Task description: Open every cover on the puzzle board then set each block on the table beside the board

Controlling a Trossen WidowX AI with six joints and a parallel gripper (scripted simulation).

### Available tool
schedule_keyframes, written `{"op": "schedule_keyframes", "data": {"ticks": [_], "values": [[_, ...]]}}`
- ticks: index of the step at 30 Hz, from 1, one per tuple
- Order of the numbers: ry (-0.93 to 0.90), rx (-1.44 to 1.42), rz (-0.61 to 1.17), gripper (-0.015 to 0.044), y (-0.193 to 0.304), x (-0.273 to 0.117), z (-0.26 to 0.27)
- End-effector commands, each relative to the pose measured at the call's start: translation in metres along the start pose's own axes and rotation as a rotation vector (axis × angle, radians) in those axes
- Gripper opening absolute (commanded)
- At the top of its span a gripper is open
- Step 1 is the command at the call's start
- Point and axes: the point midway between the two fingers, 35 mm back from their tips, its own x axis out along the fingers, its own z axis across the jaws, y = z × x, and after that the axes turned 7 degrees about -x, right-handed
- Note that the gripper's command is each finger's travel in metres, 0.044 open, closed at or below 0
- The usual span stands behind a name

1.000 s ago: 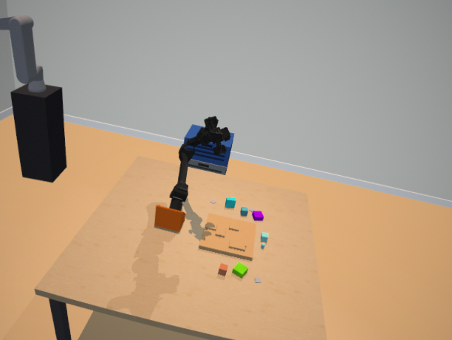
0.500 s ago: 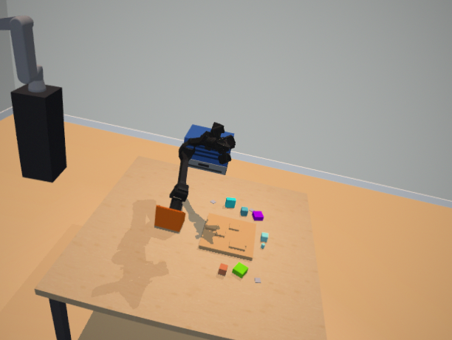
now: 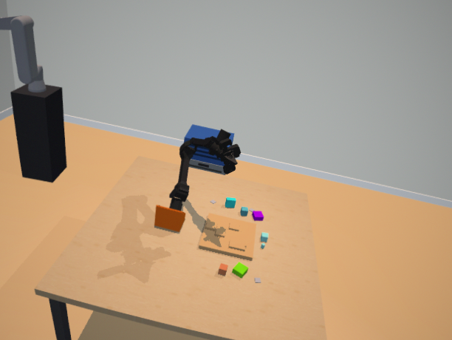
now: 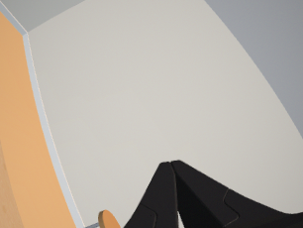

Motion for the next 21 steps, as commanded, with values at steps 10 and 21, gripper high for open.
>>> {"op": "schedule_keyframes", "data": {"ticks": [10,21], "values": [[-0.266,0.058,-0.008,0.0000,-0.012,0.023,0.071],[-0.453,0.057,-0.009,0.0000,-0.021,0.029,0.125]]}}
